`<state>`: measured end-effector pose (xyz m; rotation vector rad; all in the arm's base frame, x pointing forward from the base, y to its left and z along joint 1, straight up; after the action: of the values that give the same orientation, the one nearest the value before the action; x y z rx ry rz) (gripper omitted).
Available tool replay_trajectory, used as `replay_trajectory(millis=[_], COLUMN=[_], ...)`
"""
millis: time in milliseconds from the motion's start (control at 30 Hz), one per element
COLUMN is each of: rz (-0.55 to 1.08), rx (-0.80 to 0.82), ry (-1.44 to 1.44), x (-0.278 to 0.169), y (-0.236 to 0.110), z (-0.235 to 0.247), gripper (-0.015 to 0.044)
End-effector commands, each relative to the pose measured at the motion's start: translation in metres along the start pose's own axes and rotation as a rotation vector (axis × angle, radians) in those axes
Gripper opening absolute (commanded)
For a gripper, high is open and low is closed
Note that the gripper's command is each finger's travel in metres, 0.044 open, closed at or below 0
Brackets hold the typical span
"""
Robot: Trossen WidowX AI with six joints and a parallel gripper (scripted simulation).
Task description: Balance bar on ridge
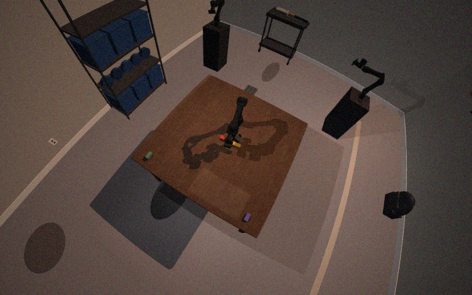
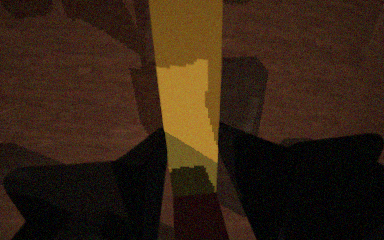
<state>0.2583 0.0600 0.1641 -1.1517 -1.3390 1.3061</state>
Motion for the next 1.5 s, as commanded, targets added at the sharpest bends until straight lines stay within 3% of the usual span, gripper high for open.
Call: replay_trajectory(millis=[0, 1467], rz=[-0.002, -0.002], rx=[-0.001, -0.001], ry=[-0.002, -0.002], x=[0.0001, 0.0005], y=[0.0007, 0.0044], z=[-0.0002, 0.0005], gripper=[0.0, 0.0])
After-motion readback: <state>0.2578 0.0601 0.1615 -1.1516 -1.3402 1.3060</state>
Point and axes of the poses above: the point midway between the two fingers, 35 mm back from their tips, its own y axis out along the fingers, its own z axis across the jaws, x = y × z, the point moved 6 cm from there along -y, back along the fingers
